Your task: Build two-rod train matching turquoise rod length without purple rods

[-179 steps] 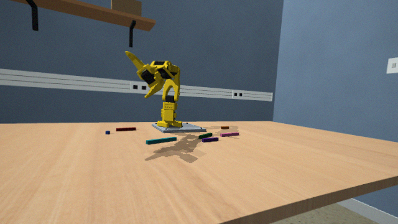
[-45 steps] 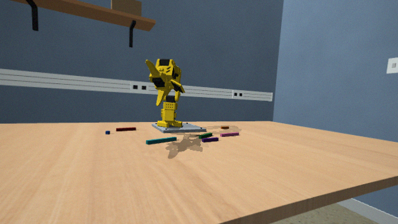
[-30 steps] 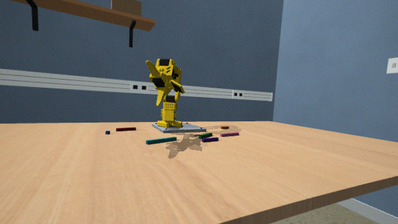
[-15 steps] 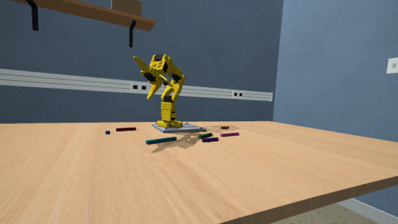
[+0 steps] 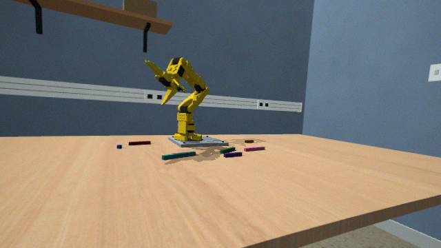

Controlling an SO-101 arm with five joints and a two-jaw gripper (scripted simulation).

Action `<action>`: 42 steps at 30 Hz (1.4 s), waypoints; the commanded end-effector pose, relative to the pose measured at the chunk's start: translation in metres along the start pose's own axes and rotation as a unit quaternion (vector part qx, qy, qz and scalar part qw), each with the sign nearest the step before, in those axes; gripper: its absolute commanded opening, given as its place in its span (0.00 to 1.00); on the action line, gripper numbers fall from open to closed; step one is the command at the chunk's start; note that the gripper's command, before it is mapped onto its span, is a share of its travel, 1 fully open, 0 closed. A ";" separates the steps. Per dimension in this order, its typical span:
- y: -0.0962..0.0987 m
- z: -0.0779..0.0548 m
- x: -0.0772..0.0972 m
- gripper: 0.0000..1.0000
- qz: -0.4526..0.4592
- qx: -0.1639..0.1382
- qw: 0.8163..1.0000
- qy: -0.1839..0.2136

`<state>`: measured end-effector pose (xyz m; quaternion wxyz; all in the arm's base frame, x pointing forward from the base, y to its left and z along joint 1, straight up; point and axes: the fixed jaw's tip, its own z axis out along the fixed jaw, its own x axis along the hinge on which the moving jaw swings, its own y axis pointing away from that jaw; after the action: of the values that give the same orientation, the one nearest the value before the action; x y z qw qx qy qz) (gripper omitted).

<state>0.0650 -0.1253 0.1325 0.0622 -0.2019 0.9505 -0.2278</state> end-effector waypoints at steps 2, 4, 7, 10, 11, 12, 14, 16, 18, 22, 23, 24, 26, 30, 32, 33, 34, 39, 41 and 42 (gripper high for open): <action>-0.002 -0.003 0.001 1.00 -0.002 0.010 1.000 0.001; -0.002 -0.003 0.001 1.00 -0.002 0.010 1.000 0.001; -0.002 -0.003 0.001 1.00 -0.002 0.010 1.000 0.001; -0.002 -0.003 0.001 1.00 -0.002 0.010 1.000 0.001; -0.002 -0.003 0.001 1.00 -0.002 0.010 1.000 0.001; -0.002 -0.003 0.001 1.00 -0.002 0.010 1.000 0.001; -0.002 -0.003 0.001 1.00 -0.002 0.010 1.000 0.001; -0.003 -0.007 0.002 1.00 -0.004 0.018 1.000 0.002; -0.003 -0.007 0.002 1.00 -0.004 0.018 1.000 0.002; -0.003 -0.007 0.002 1.00 -0.004 0.018 1.000 0.002; -0.003 -0.007 0.002 1.00 -0.004 0.018 1.000 0.002; -0.003 -0.007 0.002 1.00 -0.004 0.018 1.000 0.002; -0.003 -0.007 0.002 1.00 -0.004 0.018 1.000 0.002; -0.003 -0.007 0.002 1.00 -0.004 0.018 1.000 0.002; -0.003 -0.007 0.002 1.00 -0.004 0.018 1.000 0.002; -0.003 -0.007 0.002 1.00 -0.004 0.018 1.000 0.002; -0.003 -0.007 0.002 1.00 -0.004 0.018 1.000 0.002; -0.003 -0.007 0.002 1.00 -0.004 0.018 1.000 0.002; -0.003 -0.007 0.002 1.00 -0.004 0.018 1.000 0.002; -0.003 -0.007 0.002 1.00 -0.004 0.018 1.000 0.002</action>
<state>0.0639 -0.1257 0.1360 0.0621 -0.2033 0.9481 -0.2364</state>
